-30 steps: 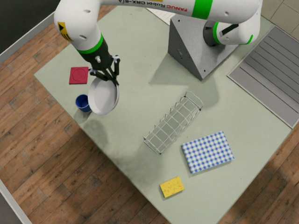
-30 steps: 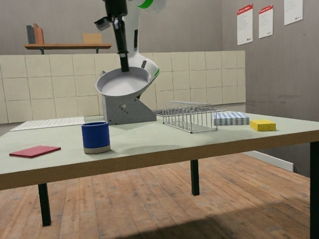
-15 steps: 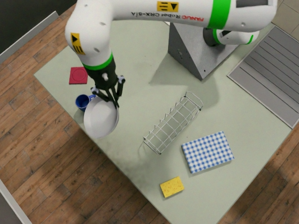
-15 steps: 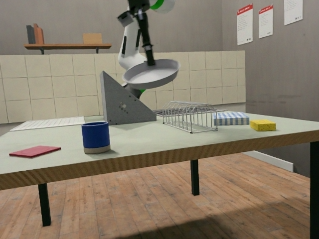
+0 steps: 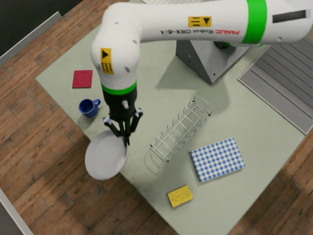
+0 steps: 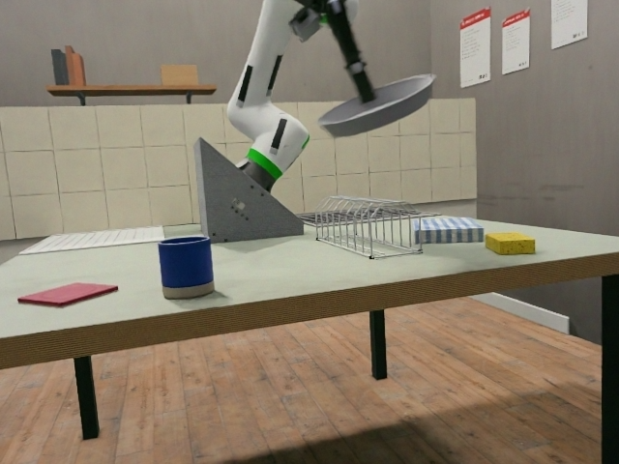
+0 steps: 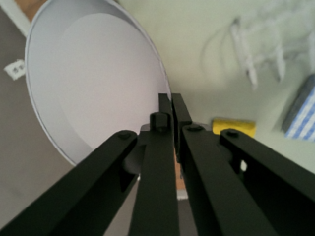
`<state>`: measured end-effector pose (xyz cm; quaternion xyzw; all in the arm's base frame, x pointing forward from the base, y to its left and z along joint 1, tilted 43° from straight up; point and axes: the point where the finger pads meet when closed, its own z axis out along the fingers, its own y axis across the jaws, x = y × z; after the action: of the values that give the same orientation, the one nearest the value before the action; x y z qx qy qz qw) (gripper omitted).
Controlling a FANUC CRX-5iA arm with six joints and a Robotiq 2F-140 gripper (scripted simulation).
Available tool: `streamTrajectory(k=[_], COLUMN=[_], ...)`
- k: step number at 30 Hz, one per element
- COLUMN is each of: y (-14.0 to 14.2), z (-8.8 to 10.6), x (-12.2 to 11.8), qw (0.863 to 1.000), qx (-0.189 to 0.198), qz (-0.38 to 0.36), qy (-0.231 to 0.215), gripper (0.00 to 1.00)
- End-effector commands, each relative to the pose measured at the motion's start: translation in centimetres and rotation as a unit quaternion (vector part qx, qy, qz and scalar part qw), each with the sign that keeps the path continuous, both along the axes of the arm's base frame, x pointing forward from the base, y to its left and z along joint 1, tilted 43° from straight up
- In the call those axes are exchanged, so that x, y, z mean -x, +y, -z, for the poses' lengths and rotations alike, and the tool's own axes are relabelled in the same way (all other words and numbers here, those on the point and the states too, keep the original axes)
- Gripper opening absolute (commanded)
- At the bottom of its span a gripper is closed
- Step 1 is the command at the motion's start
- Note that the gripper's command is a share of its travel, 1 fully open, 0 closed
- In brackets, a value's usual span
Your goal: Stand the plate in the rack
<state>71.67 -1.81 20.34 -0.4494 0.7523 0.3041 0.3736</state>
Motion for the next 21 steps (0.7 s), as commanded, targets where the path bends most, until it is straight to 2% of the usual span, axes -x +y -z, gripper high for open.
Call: streamTrajectory(k=[1, 2, 4, 12, 19, 21], y=[2.7, 3.1, 3.1, 6.6, 8.5, 8.5], z=[-4.9, -5.9, -5.9, -14.1, -21.0, -21.0], x=[-2.5, -2.9, -2.9, -5.1, -5.8, -5.8], qw=[0.998, 0.997, 0.997, 0.984, 0.961, 0.961], qx=[-0.030, -0.037, -0.037, -0.107, -0.182, -0.182], qz=[0.050, 0.059, 0.059, 0.137, 0.205, 0.205], qy=[-0.020, -0.023, -0.023, -0.037, -0.036, -0.036], gripper=[0.10, 0.10, 0.10, 0.10, 0.10, 0.10])
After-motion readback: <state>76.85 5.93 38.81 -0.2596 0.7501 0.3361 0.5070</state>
